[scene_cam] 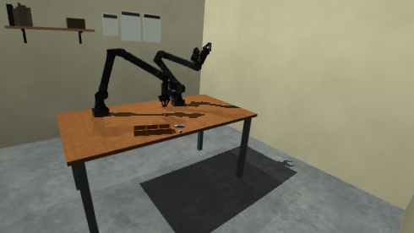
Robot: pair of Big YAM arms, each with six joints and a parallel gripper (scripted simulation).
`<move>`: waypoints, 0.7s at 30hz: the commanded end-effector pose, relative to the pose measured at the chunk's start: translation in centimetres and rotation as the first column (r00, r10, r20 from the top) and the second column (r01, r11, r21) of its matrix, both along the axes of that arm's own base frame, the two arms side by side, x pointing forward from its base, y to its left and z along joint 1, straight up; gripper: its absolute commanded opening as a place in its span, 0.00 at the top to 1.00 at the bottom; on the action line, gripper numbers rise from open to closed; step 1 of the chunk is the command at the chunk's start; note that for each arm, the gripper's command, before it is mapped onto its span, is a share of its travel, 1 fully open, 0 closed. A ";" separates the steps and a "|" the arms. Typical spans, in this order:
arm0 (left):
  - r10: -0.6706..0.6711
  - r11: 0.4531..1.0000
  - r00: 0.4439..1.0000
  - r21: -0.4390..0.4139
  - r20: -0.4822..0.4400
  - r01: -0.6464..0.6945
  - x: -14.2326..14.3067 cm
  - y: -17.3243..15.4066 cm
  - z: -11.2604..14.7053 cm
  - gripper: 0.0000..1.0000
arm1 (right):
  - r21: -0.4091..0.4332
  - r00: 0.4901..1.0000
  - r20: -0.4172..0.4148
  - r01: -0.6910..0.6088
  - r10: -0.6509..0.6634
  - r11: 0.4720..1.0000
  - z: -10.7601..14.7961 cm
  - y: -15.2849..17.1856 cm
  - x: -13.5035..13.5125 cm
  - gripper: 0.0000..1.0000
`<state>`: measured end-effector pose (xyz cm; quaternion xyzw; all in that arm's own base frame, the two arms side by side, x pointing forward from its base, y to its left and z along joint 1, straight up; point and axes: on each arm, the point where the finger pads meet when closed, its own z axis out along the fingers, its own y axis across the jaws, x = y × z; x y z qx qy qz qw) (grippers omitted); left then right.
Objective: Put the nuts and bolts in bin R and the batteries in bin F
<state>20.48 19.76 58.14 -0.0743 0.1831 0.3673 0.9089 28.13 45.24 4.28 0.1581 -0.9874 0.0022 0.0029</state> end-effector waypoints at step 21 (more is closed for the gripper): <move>0.017 1.000 1.000 0.023 0.023 -0.017 -1.0 -0.4 0.5 0.00 | 0.067 0.998 0.043 0.043 -0.046 0.997 4.2 0.7 3.1 0.72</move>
